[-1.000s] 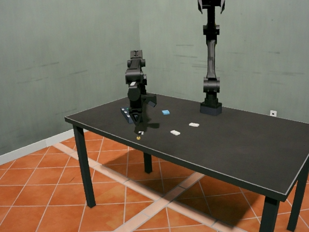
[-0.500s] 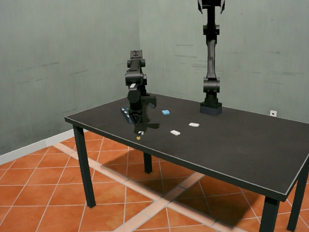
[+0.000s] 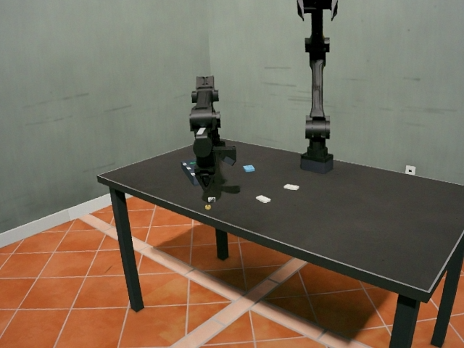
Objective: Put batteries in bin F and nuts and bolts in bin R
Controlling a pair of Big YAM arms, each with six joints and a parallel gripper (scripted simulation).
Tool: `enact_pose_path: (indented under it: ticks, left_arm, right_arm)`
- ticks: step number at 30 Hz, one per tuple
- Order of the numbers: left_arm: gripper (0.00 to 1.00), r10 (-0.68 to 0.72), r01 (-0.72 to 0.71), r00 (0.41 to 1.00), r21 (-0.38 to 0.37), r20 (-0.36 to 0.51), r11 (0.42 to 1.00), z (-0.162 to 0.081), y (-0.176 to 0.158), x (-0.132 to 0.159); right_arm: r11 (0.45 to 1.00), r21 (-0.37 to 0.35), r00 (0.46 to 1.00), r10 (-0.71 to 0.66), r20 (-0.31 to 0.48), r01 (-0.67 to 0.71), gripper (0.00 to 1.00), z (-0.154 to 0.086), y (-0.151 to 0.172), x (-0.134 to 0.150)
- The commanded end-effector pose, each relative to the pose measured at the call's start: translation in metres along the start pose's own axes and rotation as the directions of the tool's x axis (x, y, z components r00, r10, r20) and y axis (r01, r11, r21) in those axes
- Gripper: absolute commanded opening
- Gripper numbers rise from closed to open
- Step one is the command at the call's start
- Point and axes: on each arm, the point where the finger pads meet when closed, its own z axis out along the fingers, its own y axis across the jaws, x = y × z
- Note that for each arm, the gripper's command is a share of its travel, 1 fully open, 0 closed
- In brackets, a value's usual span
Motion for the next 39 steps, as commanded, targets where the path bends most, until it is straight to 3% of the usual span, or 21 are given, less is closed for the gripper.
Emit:
enact_pose_path:
  ticks: [1,6,14,20,26,30,31,34,37,39]
  left_arm:
    - [1.0,0.009,-0.009,0.999,0.0,0.053,1.0,-0.026,0.001,-0.011]
    - [1.0,0.009,-0.009,0.999,0.0,0.053,1.0,-0.026,0.001,-0.011]
    - [1.0,0.009,-0.009,0.999,0.0,0.053,1.0,-0.026,0.001,-0.011]
    - [1.0,0.009,-0.009,0.999,0.0,0.053,1.0,-0.026,0.001,-0.011]
    - [1.0,0.009,-0.009,0.999,0.0,0.053,1.0,-0.026,0.001,-0.011]
    - [1.0,0.009,-0.009,0.999,0.0,0.053,1.0,-0.026,0.001,-0.011]
    - [1.0,0.009,-0.009,0.999,0.0,0.053,1.0,-0.026,0.001,-0.011]
    - [1.0,0.009,-0.009,0.999,0.0,0.053,1.0,-0.026,0.001,-0.011]
    - [1.0,0.009,-0.009,0.999,0.0,0.053,1.0,-0.026,0.001,-0.011]
    - [1.0,0.009,-0.009,0.999,0.0,0.053,1.0,-0.026,0.001,-0.011]
  right_arm:
    - [0.999,0.043,1.0,-0.008,0.005,0.008,0.3,-0.019,-0.014,-0.014]
    - [0.999,0.054,1.0,-0.01,0.005,0.01,0.3,-0.028,-0.015,-0.013]
    - [0.999,0.043,1.0,-0.009,0.004,0.009,0.3,-0.022,-0.018,0.001]
    - [0.997,0.074,1.0,-0.003,0.005,0.003,0.3,-0.046,-0.019,0.009]
    - [0.997,0.082,1.0,-0.004,0.005,0.004,0.3,-0.053,-0.019,0.011]
    - [0.996,0.09,1.0,-0.002,0.005,0.002,0.3,-0.046,-0.022,0.012]
    - [0.999,0.04,1.0,-0.001,0.004,0.001,0.3,-0.015,-0.012,0.013]
    - [0.999,0.052,1.0,-0.001,0.004,0.001,0.3,-0.014,-0.011,0.013]
    - [0.999,0.033,1.0,0.0,0.004,0.0,0.3,0.011,-0.008,0.013]
    - [0.999,0.033,1.0,0.0,0.004,0.0,0.3,0.011,-0.008,0.013]
